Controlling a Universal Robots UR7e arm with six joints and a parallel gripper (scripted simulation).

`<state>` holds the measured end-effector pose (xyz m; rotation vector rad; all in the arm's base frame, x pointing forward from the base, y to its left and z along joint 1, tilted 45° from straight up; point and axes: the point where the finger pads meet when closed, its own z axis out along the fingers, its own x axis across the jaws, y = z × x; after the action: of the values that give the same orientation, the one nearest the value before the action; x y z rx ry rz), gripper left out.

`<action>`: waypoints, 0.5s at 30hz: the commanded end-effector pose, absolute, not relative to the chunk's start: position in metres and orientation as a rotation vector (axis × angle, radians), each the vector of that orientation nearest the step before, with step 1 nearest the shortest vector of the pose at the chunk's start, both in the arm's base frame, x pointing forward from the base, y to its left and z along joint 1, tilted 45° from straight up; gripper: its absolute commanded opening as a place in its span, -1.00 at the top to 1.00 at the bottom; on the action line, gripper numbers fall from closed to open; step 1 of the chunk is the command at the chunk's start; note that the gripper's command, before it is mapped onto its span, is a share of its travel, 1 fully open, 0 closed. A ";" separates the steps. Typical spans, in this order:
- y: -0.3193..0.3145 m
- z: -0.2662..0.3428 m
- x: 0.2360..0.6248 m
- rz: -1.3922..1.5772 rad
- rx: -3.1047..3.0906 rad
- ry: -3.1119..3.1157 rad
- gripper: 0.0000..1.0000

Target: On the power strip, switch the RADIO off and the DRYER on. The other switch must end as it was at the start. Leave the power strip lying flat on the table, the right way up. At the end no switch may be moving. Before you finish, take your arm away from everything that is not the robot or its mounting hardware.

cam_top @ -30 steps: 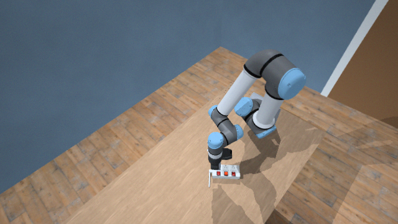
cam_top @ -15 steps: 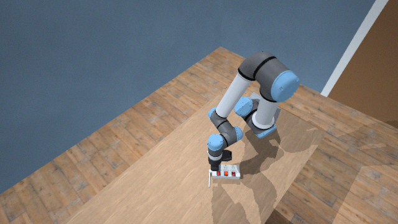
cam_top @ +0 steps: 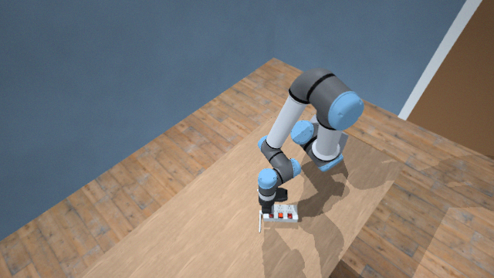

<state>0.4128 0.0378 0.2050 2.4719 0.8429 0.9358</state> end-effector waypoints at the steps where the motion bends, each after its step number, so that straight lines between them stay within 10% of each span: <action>1: 0.038 0.204 0.415 0.937 2.471 0.843 1.00; 15: 0.037 0.202 0.416 0.937 2.471 0.843 1.00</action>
<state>0.4160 0.0373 0.2018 2.4718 0.8427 0.9357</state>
